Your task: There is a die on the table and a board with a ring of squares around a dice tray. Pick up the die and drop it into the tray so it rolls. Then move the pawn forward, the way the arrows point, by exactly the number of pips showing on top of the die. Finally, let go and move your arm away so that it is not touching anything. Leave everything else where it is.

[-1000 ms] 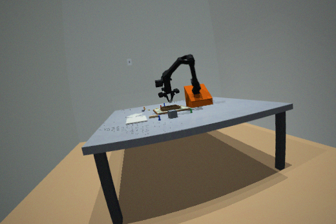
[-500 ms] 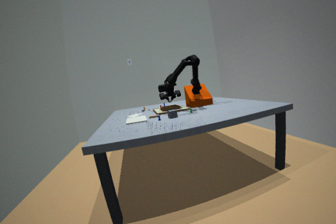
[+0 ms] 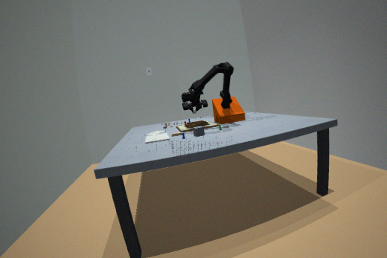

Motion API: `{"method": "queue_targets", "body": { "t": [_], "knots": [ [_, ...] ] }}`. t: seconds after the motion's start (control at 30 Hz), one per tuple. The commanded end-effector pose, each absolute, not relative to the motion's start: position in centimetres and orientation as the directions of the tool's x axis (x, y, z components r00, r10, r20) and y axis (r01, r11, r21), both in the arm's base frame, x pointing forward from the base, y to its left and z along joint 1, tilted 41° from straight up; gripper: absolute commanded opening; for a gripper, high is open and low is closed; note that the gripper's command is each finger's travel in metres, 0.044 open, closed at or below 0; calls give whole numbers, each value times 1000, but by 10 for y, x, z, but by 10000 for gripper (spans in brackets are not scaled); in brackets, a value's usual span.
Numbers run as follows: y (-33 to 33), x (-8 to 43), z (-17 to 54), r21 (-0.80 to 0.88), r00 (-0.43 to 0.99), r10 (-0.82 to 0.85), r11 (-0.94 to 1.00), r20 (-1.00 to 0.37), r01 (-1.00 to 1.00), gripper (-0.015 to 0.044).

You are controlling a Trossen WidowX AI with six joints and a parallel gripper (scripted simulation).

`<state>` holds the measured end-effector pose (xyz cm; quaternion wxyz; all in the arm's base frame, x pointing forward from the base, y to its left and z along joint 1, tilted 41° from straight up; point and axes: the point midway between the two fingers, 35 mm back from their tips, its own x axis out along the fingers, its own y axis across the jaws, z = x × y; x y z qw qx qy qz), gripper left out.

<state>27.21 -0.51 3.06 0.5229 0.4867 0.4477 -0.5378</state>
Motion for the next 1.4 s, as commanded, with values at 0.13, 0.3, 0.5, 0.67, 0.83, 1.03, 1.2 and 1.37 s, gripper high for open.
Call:
{"method": "queue_targets", "body": {
  "t": [0.13,0.3,0.5,0.67,0.83,1.03,1.2,1.37],
  "knots": [
    [-7,273,36,30,23,-133,-52,-991,998,0],
    [-7,273,36,30,23,-133,-52,-991,998,0],
    [-7,273,36,30,23,-133,-52,-991,998,0],
    [-6,272,35,28,21,-127,-53,-992,998,0],
    [-6,272,35,28,21,-127,-53,-992,998,0],
    [-6,272,35,28,21,-127,-53,-992,998,157],
    [-24,272,55,30,22,-132,-52,-991,998,289],
    [-32,270,65,30,23,-134,-52,-991,998,420]
  ]
}}
